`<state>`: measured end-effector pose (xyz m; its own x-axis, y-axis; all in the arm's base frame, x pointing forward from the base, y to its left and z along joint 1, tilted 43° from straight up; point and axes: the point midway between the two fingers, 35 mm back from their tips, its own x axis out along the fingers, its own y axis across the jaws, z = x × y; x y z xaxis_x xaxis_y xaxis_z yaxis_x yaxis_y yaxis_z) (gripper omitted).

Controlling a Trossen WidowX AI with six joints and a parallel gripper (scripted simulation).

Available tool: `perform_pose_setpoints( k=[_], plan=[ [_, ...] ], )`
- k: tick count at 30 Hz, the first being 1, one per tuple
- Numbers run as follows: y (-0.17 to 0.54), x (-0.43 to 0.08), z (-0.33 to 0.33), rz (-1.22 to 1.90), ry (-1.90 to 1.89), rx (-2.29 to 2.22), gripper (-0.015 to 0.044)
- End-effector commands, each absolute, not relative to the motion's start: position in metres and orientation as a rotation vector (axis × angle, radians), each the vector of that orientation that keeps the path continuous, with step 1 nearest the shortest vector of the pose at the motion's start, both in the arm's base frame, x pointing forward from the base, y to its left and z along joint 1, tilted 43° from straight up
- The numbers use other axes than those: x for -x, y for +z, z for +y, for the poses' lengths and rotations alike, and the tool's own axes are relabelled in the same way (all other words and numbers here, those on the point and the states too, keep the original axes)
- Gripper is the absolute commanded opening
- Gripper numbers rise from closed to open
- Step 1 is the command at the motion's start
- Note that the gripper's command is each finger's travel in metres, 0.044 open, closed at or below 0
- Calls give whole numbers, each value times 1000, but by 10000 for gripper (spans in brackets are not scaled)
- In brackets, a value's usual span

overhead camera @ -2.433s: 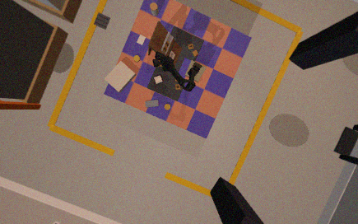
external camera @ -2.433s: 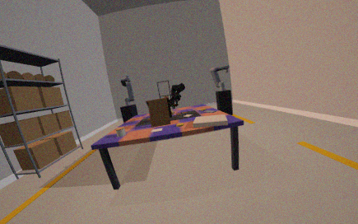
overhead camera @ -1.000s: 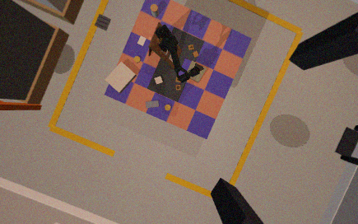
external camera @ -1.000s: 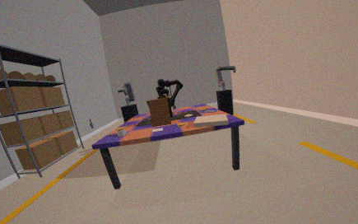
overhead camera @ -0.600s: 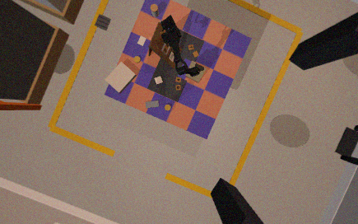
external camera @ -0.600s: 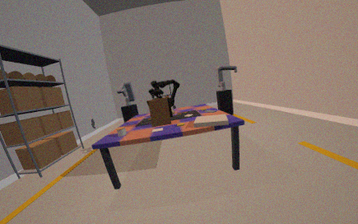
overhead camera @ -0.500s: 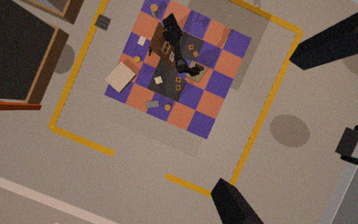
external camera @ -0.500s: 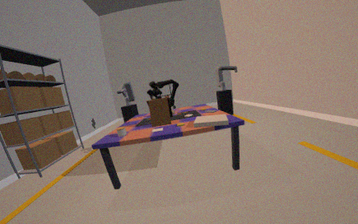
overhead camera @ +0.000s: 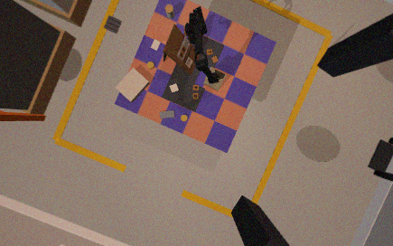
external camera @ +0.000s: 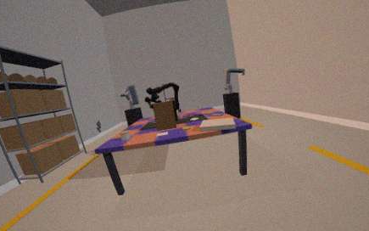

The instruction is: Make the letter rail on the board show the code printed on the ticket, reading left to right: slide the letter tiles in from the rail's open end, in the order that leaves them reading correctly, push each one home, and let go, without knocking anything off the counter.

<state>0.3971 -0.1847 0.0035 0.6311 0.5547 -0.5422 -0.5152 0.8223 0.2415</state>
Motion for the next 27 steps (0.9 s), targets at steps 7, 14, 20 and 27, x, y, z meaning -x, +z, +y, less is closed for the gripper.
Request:
perform_pose_setpoints(
  k=[7,14,20,27],
  plan=[
    [-43,-382,-210,685,537,-360,0],
    [-75,-369,-223,703,484,-556,0],
    [-86,-363,-227,707,465,-624,0],
    [-95,-377,-217,709,464,-624,0]
  ],
)
